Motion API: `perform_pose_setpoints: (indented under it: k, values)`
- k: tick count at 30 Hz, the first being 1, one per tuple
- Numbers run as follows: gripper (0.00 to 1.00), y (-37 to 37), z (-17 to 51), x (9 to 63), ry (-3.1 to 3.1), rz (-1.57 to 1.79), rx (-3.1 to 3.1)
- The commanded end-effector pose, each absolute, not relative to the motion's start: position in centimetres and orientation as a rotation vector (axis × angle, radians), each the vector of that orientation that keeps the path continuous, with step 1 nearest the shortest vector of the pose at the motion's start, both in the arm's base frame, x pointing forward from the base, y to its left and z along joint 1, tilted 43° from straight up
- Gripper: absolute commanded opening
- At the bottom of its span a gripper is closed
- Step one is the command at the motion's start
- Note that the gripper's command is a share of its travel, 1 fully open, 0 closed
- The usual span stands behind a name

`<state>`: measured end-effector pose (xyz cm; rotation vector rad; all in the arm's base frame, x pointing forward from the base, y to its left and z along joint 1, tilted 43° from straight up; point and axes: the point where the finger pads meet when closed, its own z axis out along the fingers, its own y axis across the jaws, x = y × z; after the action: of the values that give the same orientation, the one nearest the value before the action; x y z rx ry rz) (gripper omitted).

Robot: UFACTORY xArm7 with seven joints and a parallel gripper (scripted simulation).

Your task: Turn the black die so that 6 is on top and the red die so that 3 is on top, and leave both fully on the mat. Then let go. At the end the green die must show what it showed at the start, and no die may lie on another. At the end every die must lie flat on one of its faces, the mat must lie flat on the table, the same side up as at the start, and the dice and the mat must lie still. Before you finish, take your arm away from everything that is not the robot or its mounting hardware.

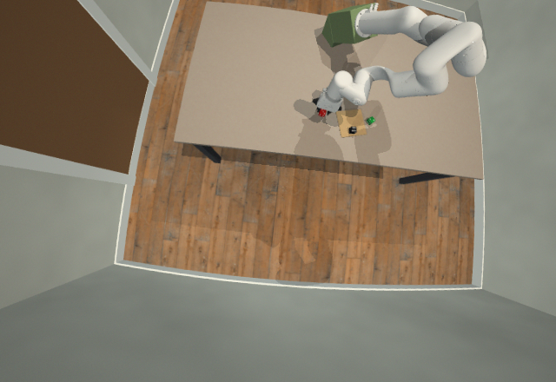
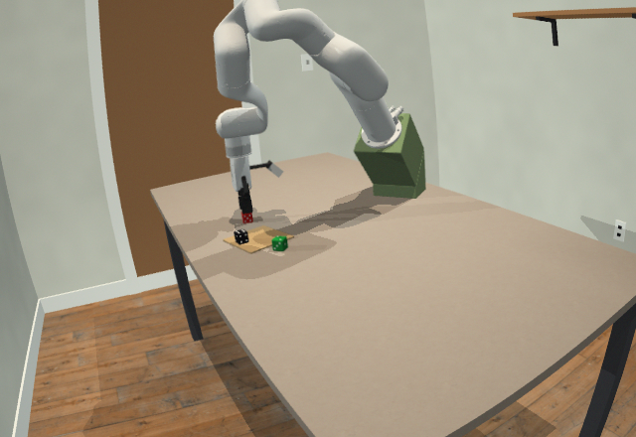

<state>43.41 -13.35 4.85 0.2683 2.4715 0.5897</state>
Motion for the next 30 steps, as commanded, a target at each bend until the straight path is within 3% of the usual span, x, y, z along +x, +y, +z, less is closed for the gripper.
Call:
perform_pose_setpoints:
  k: [1,30]
  values:
    - [0.47,-13.3,4.5,43.7,2.47,0.587,0.27]
    - [0.47,-12.4,2.6,45.2,2.47,0.587,0.27]
